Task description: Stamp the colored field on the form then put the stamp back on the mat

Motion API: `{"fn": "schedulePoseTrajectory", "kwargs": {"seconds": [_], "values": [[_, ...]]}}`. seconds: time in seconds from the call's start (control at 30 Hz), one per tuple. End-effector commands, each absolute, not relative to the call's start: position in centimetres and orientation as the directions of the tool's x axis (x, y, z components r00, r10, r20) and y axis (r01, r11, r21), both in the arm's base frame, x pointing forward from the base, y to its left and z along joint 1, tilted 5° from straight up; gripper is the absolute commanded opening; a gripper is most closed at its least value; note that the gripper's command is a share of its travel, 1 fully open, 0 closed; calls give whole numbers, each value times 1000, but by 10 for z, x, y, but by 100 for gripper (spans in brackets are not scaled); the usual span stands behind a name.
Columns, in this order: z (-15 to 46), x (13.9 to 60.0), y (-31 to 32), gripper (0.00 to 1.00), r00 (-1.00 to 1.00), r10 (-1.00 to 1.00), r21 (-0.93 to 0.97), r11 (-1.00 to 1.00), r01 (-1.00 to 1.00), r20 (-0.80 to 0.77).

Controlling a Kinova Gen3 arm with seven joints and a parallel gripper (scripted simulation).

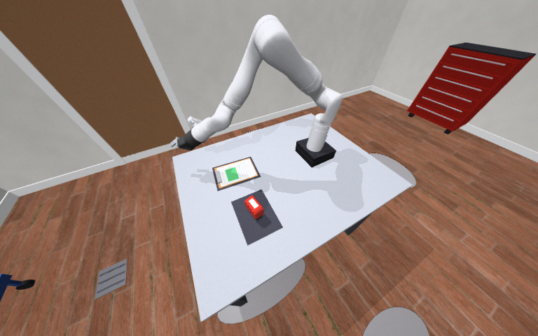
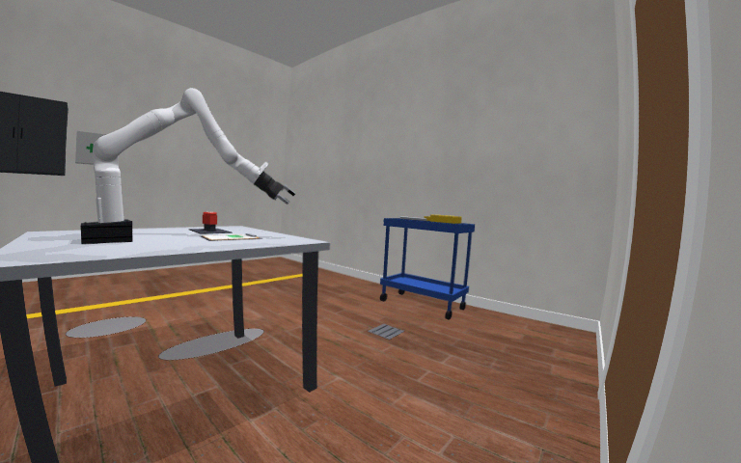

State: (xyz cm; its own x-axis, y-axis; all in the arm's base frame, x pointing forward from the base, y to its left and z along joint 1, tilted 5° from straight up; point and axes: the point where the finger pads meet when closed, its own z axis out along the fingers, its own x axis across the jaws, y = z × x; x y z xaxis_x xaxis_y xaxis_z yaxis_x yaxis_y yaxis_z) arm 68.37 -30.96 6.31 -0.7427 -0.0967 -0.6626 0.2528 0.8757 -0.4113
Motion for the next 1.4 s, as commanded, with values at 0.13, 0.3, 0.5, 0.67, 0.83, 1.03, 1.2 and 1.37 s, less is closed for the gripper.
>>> {"fn": "schedulePoseTrajectory", "kwargs": {"seconds": [0.13, 0.3, 0.5, 0.67, 0.83, 1.03, 1.2, 1.37], "values": [[62, 686, -298, 100, -753, -92, -406, 881, 244, -652], [62, 686, -298, 100, -753, -92, -406, 881, 244, -652], [60, 685, -290, 100, -765, -82, -399, 885, 238, -639], [60, 685, -290, 100, -765, -82, -399, 885, 238, -639], [57, 684, -281, 100, -777, -73, -393, 890, 232, -625], [54, 683, -272, 100, -789, -64, -386, 894, 226, -611], [54, 683, -272, 100, -789, -64, -386, 894, 226, -611], [52, 682, -263, 100, -800, -56, -379, 899, 220, -597]]}}
